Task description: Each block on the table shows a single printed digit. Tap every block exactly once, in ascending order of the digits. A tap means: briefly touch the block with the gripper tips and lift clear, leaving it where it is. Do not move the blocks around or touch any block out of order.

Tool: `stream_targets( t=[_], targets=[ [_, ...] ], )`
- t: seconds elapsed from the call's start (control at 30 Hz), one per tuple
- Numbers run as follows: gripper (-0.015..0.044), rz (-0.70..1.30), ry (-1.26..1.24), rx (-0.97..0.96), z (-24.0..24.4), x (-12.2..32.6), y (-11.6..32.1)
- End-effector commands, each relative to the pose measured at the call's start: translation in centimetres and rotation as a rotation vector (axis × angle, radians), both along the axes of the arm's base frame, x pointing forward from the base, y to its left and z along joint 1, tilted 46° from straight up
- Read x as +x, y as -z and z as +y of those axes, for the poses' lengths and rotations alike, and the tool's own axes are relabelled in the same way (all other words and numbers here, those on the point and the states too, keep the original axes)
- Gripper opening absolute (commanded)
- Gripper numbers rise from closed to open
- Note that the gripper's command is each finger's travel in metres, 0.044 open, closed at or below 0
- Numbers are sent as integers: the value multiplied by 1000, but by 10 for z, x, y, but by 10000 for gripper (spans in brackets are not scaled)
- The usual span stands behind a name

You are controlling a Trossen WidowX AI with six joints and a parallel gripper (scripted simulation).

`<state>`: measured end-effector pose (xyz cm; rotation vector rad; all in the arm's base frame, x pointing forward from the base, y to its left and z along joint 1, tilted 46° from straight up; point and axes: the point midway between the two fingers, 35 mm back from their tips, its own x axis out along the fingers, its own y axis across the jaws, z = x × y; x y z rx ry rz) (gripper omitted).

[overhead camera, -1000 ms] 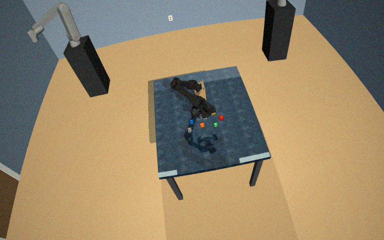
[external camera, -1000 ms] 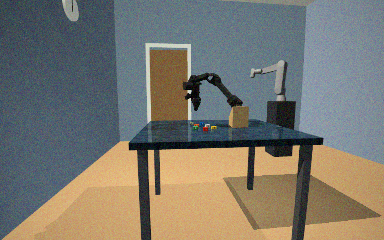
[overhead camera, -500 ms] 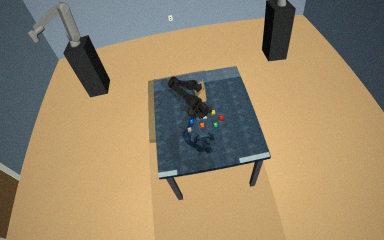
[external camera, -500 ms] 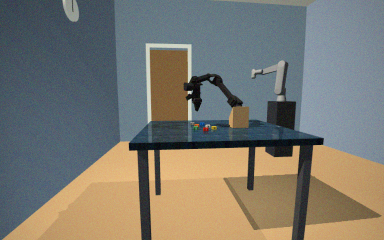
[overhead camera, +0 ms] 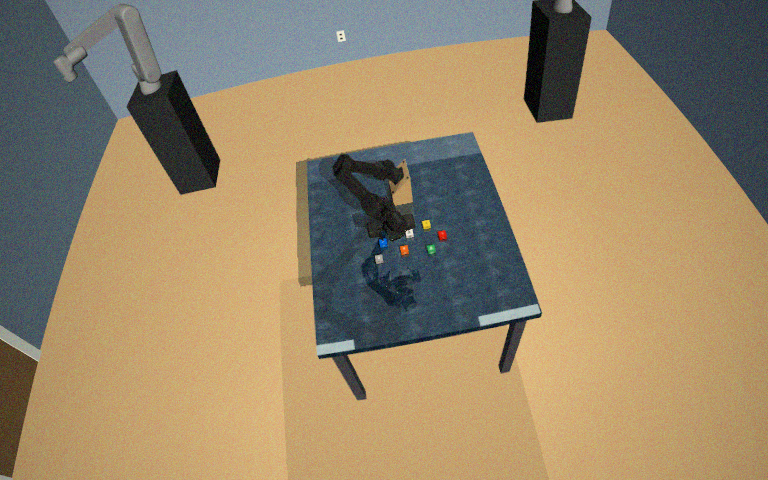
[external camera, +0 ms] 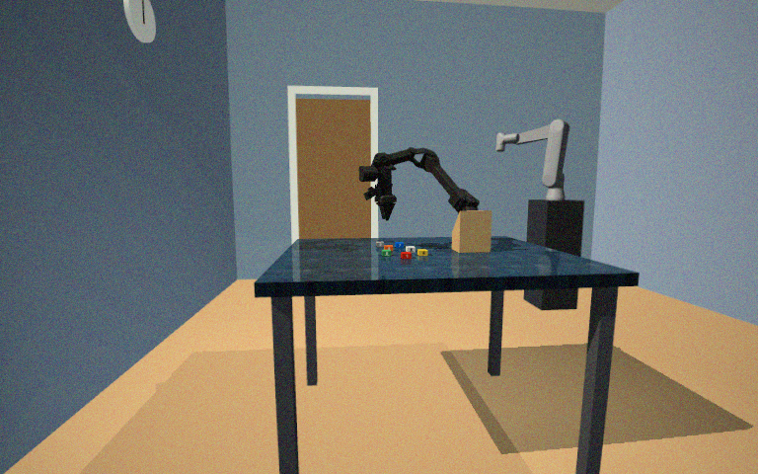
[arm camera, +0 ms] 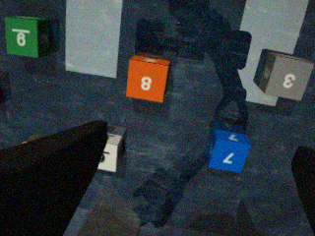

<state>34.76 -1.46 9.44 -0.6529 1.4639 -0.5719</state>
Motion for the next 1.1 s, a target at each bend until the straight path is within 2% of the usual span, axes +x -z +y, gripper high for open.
stream_targets(
  t=[0.0, 0.8, 0.87, 1.07],
  targets=[
    [400, -40, 20, -9, -43, 9, -48],
    [400, -40, 20, -10, -46, 9, -51],
    [400, -40, 17, -1, -33, 12, -39],
    [400, -29, 8, 38, 56, 8, 45]
  ],
)
